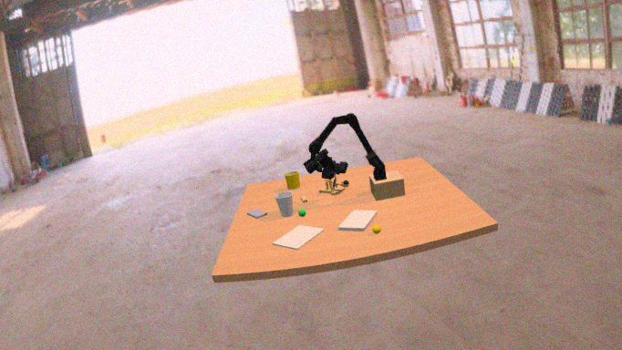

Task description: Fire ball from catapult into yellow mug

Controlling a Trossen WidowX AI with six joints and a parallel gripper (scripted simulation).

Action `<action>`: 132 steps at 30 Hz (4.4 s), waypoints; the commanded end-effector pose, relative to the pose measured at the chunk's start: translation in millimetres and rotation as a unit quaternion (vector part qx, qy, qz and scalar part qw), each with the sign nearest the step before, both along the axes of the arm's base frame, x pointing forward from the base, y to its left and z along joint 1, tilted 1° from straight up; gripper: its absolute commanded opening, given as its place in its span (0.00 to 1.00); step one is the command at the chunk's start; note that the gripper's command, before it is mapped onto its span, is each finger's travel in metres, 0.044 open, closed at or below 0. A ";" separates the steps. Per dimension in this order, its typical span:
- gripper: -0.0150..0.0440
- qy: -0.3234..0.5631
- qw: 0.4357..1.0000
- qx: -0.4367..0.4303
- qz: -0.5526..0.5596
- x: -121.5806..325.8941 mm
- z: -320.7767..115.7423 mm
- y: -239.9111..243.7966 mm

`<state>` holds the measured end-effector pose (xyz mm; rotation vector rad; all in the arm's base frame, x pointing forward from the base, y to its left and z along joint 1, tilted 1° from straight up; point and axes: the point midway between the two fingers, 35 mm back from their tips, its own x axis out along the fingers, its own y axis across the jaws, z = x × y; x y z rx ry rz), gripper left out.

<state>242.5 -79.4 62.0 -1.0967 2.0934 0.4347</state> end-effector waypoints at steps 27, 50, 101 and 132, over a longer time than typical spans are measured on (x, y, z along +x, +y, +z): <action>0.25 0.005 1.000 -0.001 0.004 4.2 -47.4 -2.5; 0.25 0.005 1.000 -0.001 0.004 3.3 -85.6 -4.5; 1.00 -0.268 0.932 0.069 -0.232 114.4 2.1 -22.4; 1.00 -0.610 0.648 0.121 -0.440 188.2 116.1 -194.0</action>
